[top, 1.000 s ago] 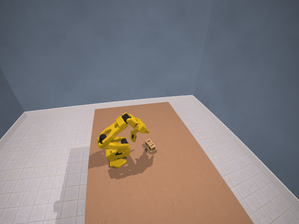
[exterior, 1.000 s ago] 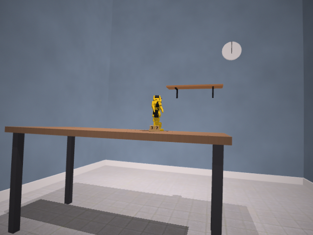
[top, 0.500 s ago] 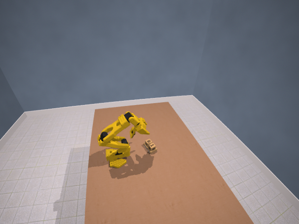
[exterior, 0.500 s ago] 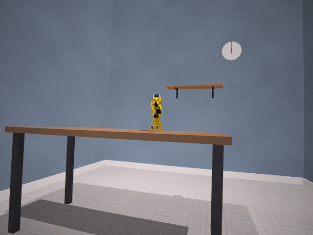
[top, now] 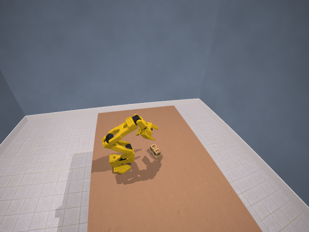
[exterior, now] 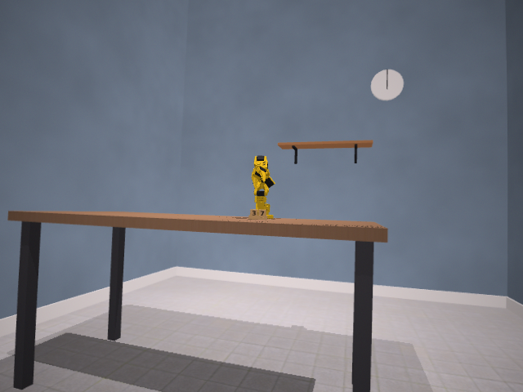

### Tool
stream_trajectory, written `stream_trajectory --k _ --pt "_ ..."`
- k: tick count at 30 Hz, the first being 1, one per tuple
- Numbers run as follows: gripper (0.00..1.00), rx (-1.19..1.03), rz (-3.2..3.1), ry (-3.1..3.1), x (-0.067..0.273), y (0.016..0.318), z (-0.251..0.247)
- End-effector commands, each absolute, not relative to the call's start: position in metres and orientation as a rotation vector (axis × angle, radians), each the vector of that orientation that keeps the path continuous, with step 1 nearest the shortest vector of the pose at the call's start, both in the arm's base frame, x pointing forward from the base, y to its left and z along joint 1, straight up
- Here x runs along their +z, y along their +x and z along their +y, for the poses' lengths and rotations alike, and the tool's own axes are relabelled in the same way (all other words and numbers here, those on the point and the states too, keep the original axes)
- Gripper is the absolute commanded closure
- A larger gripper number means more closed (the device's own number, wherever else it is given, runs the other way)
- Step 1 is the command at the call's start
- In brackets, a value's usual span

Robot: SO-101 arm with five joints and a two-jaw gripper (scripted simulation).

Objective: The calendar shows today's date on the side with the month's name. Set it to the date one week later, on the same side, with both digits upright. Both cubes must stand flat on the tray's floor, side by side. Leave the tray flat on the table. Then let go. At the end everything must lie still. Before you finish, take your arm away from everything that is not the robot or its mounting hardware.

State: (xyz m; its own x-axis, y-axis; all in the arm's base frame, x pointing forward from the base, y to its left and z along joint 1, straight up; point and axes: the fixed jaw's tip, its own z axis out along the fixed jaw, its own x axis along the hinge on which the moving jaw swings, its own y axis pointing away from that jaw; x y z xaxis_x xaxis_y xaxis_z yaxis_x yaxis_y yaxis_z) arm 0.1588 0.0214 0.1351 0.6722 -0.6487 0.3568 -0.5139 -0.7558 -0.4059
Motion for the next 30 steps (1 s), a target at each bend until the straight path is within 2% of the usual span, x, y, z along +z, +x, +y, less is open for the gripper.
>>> stream_trajectory --k 1,12,30 --pt "0.65 -0.690 1.119 -2.508 0.1419 0.1616 0.0198" --pt "0.65 -0.582 1.485 -2.297 0.1405 0.1638 0.0175" --pt "0.65 -0.547 1.601 -2.216 0.1401 0.1647 0.0168"
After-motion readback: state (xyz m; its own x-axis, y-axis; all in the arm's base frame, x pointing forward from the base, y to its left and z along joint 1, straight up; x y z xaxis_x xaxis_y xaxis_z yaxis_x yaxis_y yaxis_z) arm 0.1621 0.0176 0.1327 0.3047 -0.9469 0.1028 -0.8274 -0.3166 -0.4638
